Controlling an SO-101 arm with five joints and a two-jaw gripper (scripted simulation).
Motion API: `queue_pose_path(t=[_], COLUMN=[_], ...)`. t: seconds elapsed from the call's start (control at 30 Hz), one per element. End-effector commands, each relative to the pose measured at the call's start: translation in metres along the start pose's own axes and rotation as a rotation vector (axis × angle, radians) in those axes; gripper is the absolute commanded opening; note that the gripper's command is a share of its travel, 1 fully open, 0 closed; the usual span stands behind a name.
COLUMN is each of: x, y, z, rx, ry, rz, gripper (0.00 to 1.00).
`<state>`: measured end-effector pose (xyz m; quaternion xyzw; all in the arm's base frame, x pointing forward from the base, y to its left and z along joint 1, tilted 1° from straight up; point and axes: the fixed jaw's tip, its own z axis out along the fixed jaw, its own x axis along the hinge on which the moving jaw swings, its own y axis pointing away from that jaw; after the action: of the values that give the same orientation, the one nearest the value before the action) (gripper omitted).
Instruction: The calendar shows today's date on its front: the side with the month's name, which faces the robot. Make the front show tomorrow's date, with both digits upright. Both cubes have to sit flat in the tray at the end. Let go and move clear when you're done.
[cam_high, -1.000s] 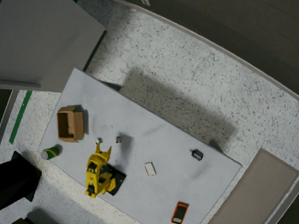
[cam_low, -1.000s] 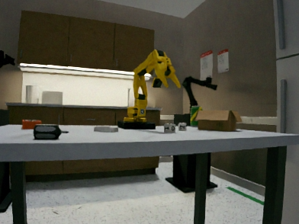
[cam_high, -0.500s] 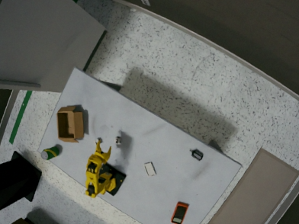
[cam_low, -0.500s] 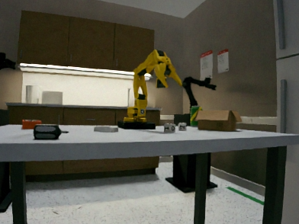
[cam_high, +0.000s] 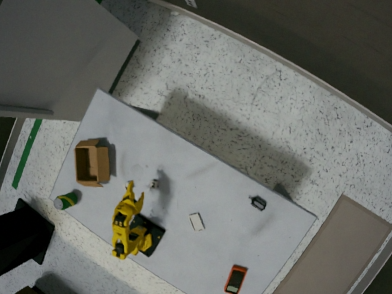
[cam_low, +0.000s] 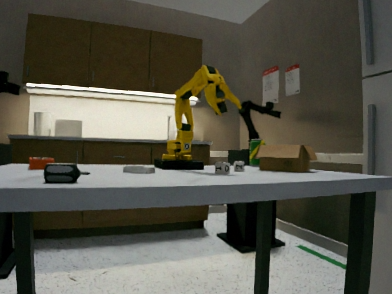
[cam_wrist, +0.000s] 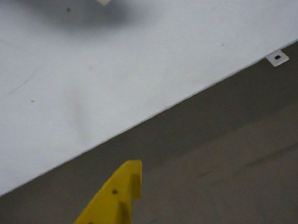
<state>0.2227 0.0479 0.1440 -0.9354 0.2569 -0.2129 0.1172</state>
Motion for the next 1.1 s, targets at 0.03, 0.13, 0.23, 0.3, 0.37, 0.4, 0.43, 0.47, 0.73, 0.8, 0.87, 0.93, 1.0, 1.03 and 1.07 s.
queue_pose_path(t=[0.03,0.13,0.23,0.3,0.37,0.4,0.43,0.47,0.73,0.8,0.87,0.93,1.0,1.03,1.07], x=[-0.002,-0.004,-0.005,-0.005,-0.006,-0.007,-0.007,-0.008,-0.012,-0.012,-0.012,-0.013,-0.014,-0.014,-0.014], y=[-0.003,-0.004,-0.006,-0.006,-0.007,-0.007,-0.008,-0.008,-0.013,-0.014,-0.014,-0.016,-0.017,-0.017,-0.018], z=[0.002,0.003,0.004,0.004,0.005,0.005,0.006,0.006,0.008,0.009,0.009,0.01,0.01,0.01,0.011], rx=[0.006,0.007,0.008,0.008,0.008,0.008,0.008,0.008,0.008,0.008,0.008,0.007,0.006,0.006,0.006], ry=[-0.005,-0.007,-0.009,-0.009,-0.011,-0.011,-0.012,-0.013,-0.021,-0.023,-0.023,-0.025,-0.027,-0.028,-0.029], rz=[0.192,0.313,0.438,0.438,0.523,0.566,0.608,0.651,0.996,1.081,1.081,1.164,1.246,1.287,1.327], gripper=[0.35,0.35,0.35,0.35,0.35,0.35,0.35,0.35,0.35,0.35,0.35,0.35,0.35,0.35,0.35])
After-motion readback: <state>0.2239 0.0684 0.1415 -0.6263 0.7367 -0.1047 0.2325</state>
